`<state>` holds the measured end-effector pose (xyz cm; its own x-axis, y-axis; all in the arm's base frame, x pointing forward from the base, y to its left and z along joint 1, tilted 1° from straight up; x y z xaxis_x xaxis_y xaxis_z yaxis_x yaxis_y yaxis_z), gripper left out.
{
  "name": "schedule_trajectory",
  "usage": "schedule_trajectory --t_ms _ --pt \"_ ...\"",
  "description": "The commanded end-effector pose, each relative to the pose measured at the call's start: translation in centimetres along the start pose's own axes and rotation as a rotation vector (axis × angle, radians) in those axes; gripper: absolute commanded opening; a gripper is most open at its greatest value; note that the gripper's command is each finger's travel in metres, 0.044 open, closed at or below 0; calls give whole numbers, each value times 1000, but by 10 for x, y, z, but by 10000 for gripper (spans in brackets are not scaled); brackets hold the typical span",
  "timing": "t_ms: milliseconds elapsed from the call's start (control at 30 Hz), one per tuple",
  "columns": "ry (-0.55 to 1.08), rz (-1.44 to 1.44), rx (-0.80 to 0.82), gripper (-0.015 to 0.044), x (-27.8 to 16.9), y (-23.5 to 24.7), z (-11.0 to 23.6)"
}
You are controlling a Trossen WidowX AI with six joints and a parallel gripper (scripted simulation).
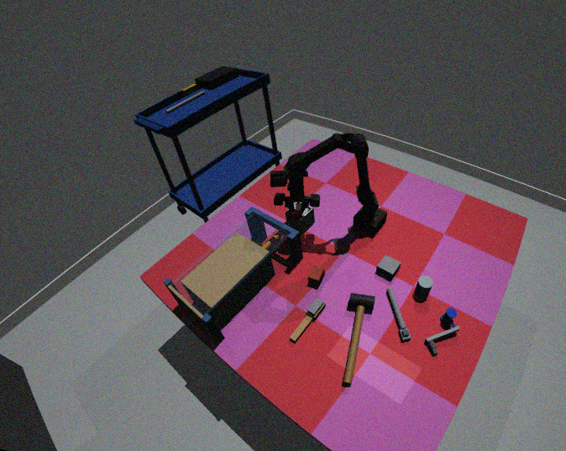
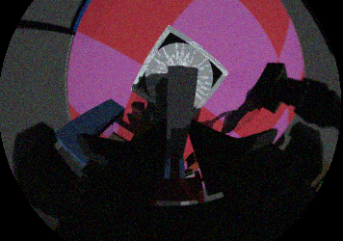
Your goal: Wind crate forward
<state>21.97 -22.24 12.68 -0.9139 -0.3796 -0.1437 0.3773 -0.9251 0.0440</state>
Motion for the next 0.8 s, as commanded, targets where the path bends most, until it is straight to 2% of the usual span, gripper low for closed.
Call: schedule_trajectory --t_ms 0,767 --pt "-1 -3 3 0 0 0 0" --pt "-4 -161 21 0 0 6 -4"
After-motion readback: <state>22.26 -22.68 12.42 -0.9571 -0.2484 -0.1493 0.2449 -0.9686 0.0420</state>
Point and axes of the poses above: the point midway between the two fingers, 35 mm back from their tips, its own z axis back along the fingers, its own y axis across the jaws, x = y × z, the point moved 4 cm from there along z, back along the fingers, and after that the axes turned 12 degrees about -z, right-handed, at the moved point
